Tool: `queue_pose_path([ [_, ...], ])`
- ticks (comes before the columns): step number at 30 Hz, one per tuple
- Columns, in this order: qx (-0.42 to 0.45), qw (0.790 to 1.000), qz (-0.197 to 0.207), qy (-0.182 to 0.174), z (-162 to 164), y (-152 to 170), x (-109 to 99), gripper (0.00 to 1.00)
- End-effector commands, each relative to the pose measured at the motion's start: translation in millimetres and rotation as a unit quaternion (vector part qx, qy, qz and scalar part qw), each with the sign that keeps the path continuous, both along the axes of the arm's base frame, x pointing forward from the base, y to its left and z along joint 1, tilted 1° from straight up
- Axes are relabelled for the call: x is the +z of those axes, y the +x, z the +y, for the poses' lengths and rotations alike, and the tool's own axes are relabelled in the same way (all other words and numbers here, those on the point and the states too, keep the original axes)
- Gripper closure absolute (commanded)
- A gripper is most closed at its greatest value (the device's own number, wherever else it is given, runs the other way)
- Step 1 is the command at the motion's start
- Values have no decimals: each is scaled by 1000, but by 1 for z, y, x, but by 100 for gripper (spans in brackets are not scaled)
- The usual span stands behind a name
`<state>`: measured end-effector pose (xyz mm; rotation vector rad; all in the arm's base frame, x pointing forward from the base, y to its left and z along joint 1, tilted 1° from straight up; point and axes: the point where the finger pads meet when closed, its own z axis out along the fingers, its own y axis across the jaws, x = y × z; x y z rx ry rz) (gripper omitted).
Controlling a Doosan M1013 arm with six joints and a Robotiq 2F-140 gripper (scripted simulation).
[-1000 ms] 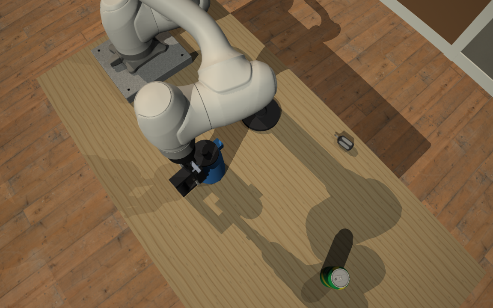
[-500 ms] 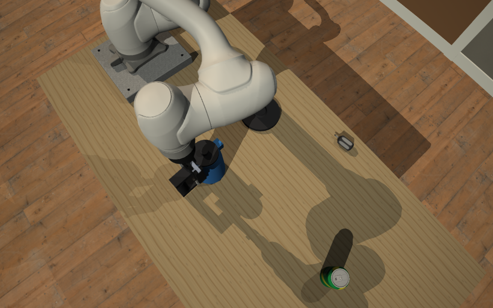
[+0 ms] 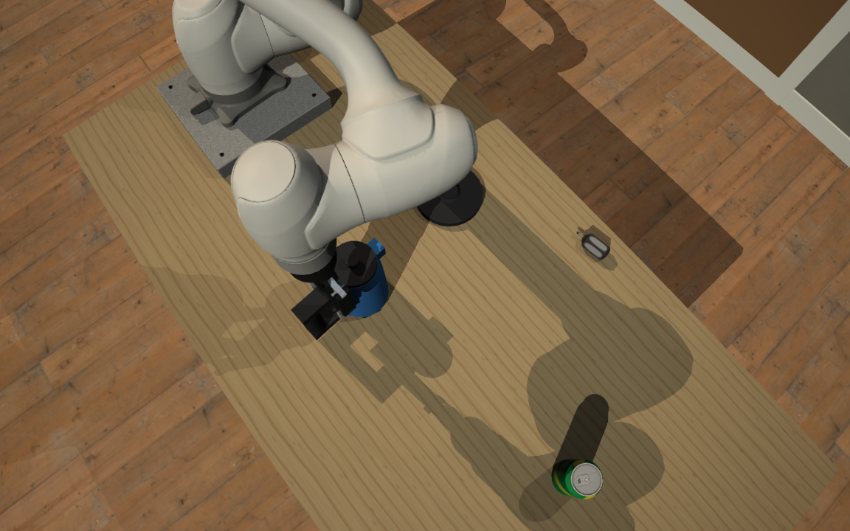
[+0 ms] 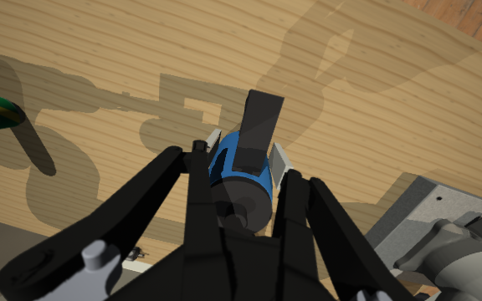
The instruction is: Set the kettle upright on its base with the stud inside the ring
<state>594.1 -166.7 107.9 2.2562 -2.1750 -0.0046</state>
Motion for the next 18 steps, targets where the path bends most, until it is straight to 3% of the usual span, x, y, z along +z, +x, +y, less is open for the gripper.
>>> queue_pose_path([
  [1,1,1000,2,3,1,-4,-5,48],
  [7,1,1000,2,3,1,-4,-5,48],
  [8,1,1000,2,3,1,-4,-5,90],
  [18,1,1000,2,3,1,-4,-5,90],
])
